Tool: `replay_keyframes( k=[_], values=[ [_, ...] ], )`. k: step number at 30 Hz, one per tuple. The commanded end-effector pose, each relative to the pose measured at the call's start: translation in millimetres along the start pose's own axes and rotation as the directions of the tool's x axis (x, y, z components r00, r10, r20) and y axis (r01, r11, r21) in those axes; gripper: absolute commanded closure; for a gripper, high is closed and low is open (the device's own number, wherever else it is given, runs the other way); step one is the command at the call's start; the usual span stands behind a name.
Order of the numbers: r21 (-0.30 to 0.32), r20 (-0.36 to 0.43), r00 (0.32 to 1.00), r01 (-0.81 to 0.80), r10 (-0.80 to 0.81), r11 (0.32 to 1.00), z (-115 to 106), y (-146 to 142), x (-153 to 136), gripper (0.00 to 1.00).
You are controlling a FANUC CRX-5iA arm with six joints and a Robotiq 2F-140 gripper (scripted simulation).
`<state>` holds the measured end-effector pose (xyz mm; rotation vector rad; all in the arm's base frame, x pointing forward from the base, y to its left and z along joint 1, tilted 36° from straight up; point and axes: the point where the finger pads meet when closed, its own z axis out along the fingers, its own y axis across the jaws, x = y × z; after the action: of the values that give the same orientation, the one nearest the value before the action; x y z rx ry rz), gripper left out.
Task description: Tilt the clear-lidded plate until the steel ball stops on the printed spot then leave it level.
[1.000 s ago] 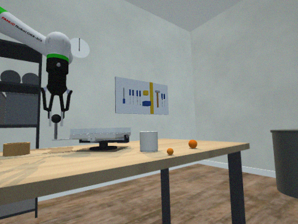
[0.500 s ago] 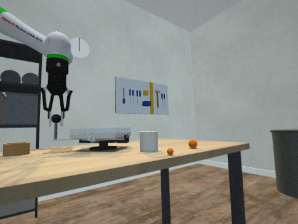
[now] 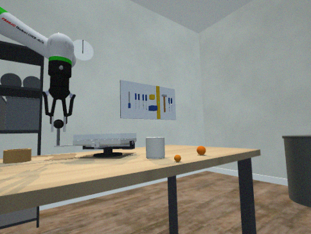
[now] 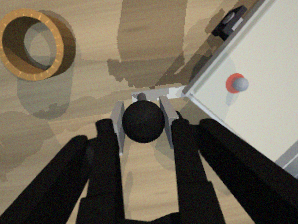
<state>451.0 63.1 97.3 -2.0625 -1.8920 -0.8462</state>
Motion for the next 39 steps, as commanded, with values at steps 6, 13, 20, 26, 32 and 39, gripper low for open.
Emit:
replay_keyframes(
  k=[6,13,20,26,32,39],
  values=[
    [0.0,0.0,1.0,0.0,0.0,1.0,-0.1,0.1,-0.1,0.9],
    [0.0,0.0,1.0,0.0,0.0,1.0,-0.1,0.1,-0.1,0.9],
    [0.0,0.0,1.0,0.0,0.0,1.0,-0.1,0.1,-0.1,0.58],
    [0.0,0.0,1.0,0.0,0.0,1.0,-0.1,0.1,-0.1,0.58],
    [0.0,0.0,1.0,0.0,0.0,1.0,-0.1,0.1,-0.1,0.58],
    [0.0,0.0,1.0,0.0,0.0,1.0,-0.1,0.1,-0.1,0.58]
  ],
)
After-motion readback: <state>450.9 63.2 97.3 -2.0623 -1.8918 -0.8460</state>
